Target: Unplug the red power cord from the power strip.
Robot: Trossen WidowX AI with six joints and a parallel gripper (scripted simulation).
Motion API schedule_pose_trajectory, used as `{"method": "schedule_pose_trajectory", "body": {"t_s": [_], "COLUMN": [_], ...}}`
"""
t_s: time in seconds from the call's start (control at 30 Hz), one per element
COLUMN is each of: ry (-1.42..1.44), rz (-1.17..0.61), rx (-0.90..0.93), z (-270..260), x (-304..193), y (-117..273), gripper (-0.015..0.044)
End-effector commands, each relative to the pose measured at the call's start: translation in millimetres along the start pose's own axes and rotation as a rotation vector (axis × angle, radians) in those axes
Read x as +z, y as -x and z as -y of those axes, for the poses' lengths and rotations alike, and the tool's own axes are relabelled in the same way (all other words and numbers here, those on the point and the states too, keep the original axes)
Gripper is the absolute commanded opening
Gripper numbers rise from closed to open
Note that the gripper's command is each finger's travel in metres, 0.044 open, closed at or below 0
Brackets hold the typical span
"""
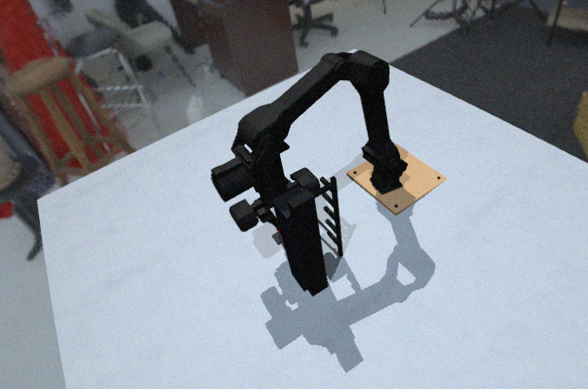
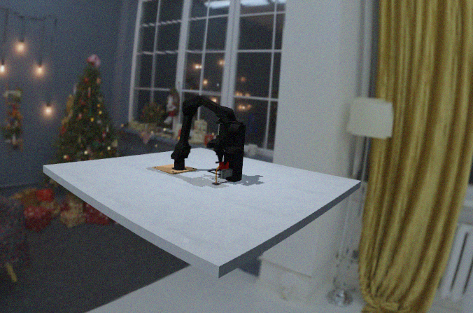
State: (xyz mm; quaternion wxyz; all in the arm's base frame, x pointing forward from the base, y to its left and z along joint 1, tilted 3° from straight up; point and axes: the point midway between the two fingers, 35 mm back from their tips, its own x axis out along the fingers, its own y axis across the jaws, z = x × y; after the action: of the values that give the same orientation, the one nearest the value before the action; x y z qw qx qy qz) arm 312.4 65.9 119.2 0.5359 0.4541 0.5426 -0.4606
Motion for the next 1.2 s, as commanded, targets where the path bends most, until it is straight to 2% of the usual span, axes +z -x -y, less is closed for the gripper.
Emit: {"method": "schedule_pose_trajectory", "body": {"t_s": [0.0,1.17], "ry": [0.000,-0.002], "rz": [0.000,0.004], "rx": [0.000,0.000], "z": [0,1], "x": [0,55], "y": [0,0], "gripper": [0.0000,0.0000]}}
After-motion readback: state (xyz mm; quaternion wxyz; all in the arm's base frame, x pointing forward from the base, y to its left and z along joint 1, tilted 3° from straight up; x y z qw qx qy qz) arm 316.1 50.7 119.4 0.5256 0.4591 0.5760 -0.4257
